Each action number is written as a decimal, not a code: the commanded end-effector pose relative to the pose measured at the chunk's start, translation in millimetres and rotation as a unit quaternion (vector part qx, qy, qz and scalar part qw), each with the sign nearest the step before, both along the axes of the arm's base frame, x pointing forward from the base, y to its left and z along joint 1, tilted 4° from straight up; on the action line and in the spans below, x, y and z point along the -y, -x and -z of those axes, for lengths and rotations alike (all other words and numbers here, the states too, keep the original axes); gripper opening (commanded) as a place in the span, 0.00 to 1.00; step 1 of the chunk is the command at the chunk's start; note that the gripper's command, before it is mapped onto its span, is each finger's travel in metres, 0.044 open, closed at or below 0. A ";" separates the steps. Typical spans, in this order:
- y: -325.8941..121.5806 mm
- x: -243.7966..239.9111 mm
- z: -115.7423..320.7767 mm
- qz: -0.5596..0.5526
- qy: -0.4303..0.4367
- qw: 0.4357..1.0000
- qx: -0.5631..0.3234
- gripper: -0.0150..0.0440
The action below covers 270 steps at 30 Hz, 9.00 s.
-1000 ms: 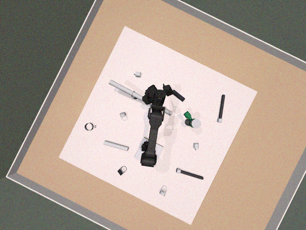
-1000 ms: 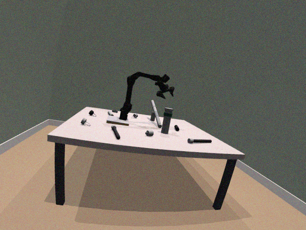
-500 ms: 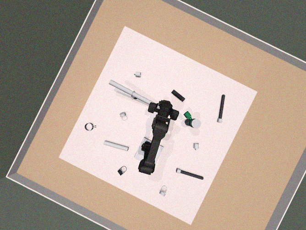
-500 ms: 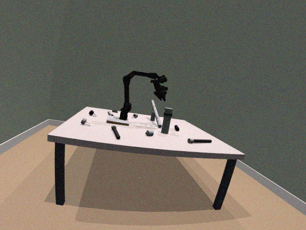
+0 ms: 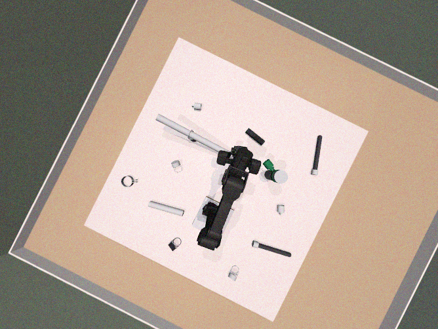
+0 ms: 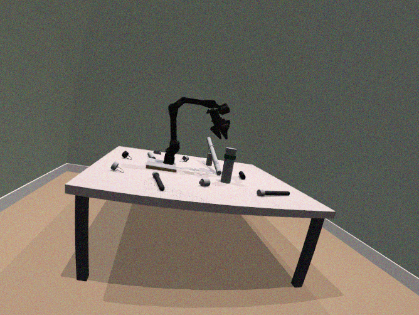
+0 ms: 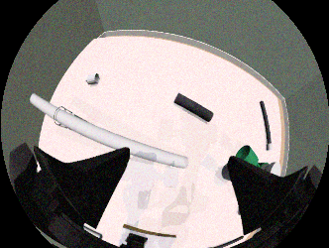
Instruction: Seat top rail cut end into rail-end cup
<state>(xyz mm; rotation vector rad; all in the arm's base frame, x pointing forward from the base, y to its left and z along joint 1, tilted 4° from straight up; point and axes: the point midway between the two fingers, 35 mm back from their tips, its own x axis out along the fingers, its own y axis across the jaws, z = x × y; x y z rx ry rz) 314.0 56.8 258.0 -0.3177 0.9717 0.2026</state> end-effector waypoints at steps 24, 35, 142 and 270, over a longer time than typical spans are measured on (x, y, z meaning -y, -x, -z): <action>-39.9 128.2 13.3 -0.328 0.337 0.881 -0.047 1.00; -41.2 129.0 27.4 -0.328 0.337 0.881 -0.047 1.00; -54.4 139.8 102.4 -0.445 0.346 0.826 -0.011 0.25; 11.1 -18.8 -14.9 0.062 -0.059 0.996 -0.008 1.00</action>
